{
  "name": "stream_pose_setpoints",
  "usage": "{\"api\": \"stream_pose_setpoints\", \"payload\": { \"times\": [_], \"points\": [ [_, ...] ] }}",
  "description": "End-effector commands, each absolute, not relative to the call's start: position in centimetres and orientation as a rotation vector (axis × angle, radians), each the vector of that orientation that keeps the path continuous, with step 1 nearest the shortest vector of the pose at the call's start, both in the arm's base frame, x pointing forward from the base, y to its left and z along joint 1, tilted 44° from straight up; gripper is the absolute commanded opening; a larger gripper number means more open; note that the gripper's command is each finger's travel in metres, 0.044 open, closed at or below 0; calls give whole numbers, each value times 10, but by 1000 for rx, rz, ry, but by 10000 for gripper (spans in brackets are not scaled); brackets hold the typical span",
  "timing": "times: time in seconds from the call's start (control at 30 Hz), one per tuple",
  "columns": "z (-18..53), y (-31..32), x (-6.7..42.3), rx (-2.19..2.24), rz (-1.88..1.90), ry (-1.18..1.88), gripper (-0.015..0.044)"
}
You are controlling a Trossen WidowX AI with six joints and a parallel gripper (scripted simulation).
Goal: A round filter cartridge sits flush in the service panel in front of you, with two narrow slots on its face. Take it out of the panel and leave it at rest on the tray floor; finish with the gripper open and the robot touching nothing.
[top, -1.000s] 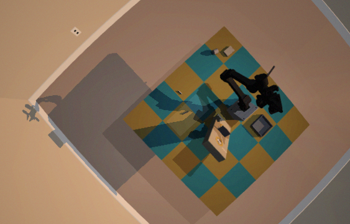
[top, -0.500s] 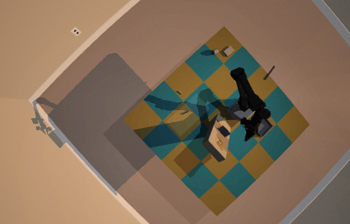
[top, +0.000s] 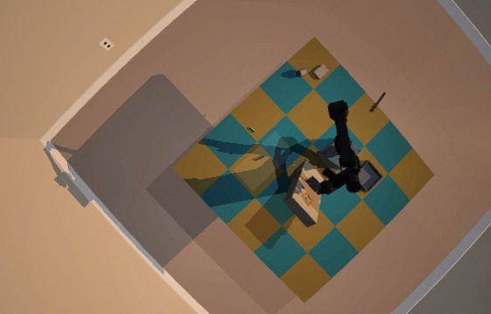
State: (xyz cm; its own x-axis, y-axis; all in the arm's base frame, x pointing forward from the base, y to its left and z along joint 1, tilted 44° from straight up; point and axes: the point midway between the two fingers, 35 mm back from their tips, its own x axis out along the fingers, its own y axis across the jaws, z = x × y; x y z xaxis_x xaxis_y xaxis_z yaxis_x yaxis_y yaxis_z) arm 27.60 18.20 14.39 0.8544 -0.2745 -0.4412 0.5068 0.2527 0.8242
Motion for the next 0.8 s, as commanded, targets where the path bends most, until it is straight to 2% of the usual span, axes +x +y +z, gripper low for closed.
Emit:
{"api": "stream_pose_setpoints", "payload": {
  "times": [0.0,0.77],
  "points": [
    [143,177,278,1198,-557,206,111],
    [129,170,303,1200,-561,209,111]
  ]
}}
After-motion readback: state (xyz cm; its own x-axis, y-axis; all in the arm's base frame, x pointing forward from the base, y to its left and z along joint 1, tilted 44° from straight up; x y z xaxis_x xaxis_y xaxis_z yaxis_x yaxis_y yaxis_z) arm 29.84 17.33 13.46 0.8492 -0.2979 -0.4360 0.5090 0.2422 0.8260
